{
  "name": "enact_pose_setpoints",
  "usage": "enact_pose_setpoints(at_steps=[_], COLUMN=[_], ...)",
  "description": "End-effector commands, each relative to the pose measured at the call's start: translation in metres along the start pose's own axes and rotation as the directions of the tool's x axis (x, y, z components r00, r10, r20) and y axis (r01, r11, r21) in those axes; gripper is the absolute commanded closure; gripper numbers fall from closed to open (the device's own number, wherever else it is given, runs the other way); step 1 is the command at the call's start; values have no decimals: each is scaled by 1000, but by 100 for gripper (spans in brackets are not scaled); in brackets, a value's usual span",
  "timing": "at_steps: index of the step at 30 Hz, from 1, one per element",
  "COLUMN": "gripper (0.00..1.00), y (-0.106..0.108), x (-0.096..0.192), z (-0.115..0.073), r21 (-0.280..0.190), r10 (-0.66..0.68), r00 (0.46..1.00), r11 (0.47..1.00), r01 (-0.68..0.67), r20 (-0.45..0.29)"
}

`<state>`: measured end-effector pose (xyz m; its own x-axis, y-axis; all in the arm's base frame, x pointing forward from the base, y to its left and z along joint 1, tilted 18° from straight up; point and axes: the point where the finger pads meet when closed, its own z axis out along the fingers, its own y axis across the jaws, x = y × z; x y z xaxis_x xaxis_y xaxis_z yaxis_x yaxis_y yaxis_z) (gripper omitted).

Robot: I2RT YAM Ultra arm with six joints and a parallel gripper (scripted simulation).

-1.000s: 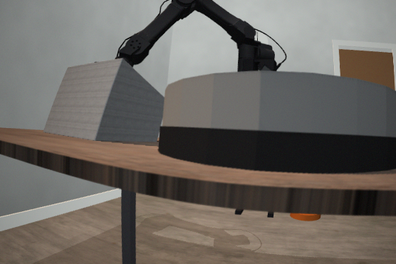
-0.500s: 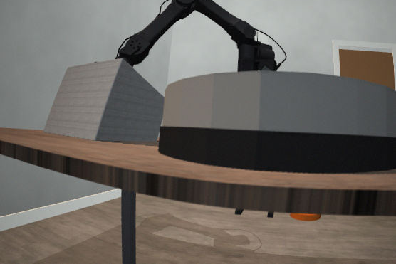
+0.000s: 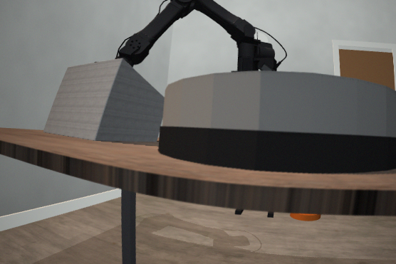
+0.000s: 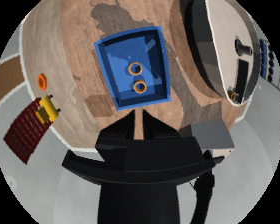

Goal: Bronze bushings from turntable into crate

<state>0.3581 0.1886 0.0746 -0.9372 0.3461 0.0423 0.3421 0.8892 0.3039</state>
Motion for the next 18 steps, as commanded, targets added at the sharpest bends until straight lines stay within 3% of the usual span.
enact_pose_setpoints(at_steps=[1,3,8,18], gripper=[87,87,87,87], y=[-9,-9,-33,-122], x=[-5,-5,-6,-16], z=[-11,-11,-11,-7], r21=[-27,-27,-30,-32], r10=[52,52,137,428], r00=[998,998,990,903], r11=[998,998,990,903], r01=[-51,-51,-137,-428], r20=[23,23,20,16])
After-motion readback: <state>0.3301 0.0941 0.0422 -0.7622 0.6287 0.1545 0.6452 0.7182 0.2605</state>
